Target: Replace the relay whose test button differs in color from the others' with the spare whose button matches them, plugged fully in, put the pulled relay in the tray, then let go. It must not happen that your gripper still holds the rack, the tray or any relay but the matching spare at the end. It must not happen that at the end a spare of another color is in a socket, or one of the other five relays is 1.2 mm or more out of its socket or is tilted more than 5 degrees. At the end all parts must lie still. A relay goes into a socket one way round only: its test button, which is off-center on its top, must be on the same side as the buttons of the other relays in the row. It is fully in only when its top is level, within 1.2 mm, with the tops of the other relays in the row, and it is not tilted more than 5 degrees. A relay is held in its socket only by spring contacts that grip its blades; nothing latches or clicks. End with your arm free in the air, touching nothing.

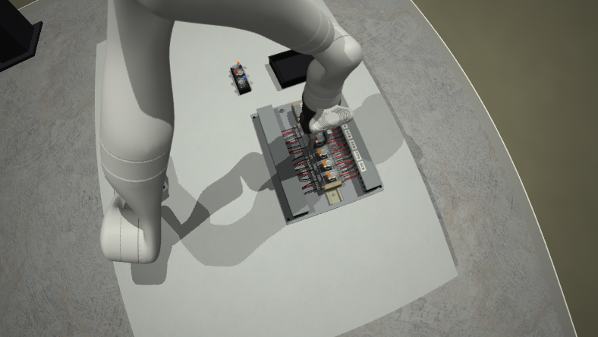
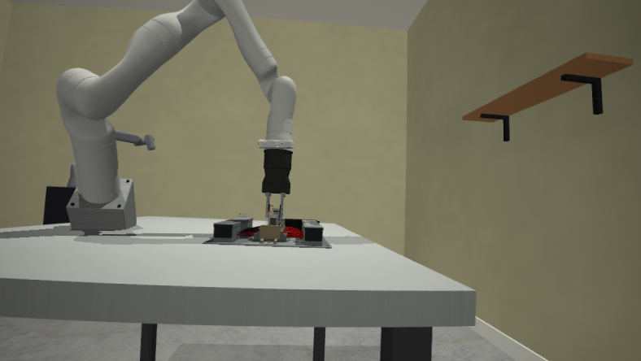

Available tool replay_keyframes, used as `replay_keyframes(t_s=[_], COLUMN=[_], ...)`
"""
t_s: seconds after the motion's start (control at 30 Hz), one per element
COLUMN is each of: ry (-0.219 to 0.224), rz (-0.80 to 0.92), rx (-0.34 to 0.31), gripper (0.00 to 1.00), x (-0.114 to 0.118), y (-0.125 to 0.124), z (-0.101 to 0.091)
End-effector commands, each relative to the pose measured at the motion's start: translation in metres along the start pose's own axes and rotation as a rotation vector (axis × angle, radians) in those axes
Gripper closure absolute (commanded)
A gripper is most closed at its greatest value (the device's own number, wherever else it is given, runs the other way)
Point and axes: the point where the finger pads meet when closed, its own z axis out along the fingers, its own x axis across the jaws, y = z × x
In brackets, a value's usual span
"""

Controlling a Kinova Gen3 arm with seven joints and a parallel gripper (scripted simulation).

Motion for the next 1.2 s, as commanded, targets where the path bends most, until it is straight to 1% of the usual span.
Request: replay_keyframes(t_s=[0.0,1.07,1.17], ry=[-0.002,-0.002,-0.001], rz=[0.0,-0.001,0.0], rx=[-0.001,-0.002,-0.001], gripper=[1.0,1.0,1.0], x=[0.0,-0.001,0.0], y=[0.0,0.001,0.001], z=[-0.001,-0.015,-0.026])
